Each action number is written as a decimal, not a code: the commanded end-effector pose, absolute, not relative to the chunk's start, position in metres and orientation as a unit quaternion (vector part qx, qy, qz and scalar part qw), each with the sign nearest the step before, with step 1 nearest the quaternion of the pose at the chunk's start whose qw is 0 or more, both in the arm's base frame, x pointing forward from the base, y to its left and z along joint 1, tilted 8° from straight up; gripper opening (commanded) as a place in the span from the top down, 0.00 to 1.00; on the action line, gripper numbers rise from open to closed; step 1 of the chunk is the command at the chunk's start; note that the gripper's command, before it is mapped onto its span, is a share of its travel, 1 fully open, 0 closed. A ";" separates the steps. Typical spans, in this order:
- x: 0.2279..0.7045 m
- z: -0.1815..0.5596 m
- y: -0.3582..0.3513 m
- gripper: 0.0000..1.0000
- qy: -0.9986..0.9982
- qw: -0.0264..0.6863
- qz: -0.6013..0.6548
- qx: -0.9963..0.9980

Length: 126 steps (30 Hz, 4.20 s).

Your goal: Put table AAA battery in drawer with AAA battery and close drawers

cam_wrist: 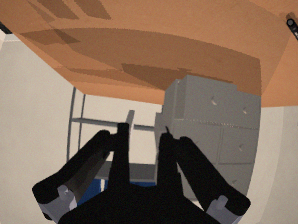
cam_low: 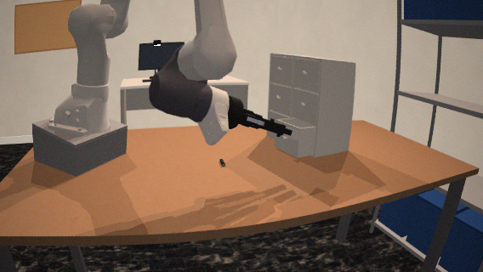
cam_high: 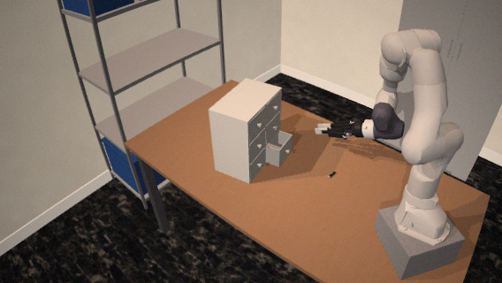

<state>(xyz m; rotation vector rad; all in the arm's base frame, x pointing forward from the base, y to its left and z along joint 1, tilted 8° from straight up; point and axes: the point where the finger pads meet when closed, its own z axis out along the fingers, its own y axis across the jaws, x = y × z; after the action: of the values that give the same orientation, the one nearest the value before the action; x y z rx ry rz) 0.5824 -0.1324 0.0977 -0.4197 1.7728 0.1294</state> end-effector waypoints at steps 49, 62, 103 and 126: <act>0.590 0.137 -0.210 0.80 0.772 0.608 0.066 -0.173; 0.591 0.140 -0.217 0.80 0.772 0.608 0.066 -0.173; 0.590 0.144 -0.223 0.80 0.778 0.601 0.064 -0.173; 0.553 0.175 -0.233 0.80 0.886 0.426 0.027 -0.183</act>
<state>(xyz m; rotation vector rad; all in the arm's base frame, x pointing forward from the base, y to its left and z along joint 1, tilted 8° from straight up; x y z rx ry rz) 0.5703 -0.2183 0.1864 -0.5503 2.0086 0.0418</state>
